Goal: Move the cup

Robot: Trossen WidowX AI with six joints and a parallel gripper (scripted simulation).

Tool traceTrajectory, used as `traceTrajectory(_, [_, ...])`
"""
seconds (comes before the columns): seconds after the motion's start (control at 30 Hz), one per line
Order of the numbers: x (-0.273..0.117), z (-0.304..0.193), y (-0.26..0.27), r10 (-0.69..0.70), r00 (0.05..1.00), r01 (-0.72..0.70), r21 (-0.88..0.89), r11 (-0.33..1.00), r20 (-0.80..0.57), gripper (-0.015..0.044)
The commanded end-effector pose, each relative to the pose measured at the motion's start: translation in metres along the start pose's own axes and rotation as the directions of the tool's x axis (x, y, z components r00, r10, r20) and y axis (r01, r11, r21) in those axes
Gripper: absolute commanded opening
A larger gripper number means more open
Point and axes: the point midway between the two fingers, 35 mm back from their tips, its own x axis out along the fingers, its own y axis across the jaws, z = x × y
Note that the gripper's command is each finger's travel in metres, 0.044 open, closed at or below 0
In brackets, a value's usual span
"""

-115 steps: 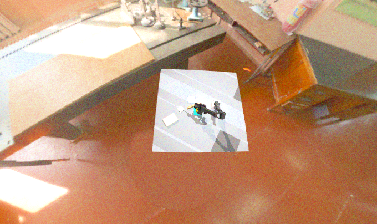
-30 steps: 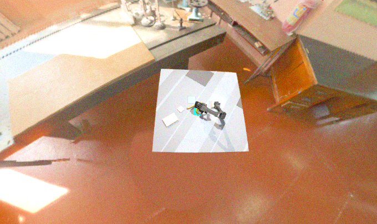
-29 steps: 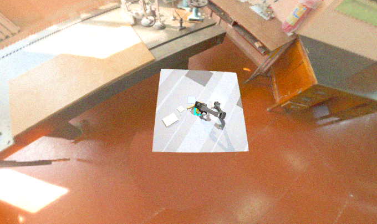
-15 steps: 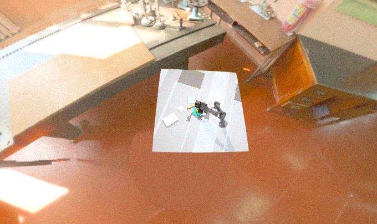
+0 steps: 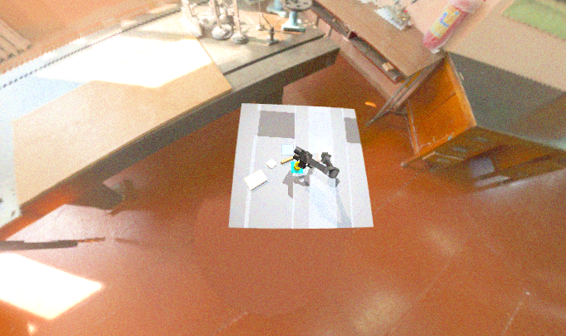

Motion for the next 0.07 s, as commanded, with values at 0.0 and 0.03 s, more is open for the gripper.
traceTrajectory(0.0, [0.0009,-0.0001,0.0,0.001,1.0,-0.001,0.001,1.0,0.0,0.044])
traceTrajectory(0.03, [0.0009,-0.0001,0.0,0.001,1.0,-0.001,0.001,1.0,0.0,0.044])
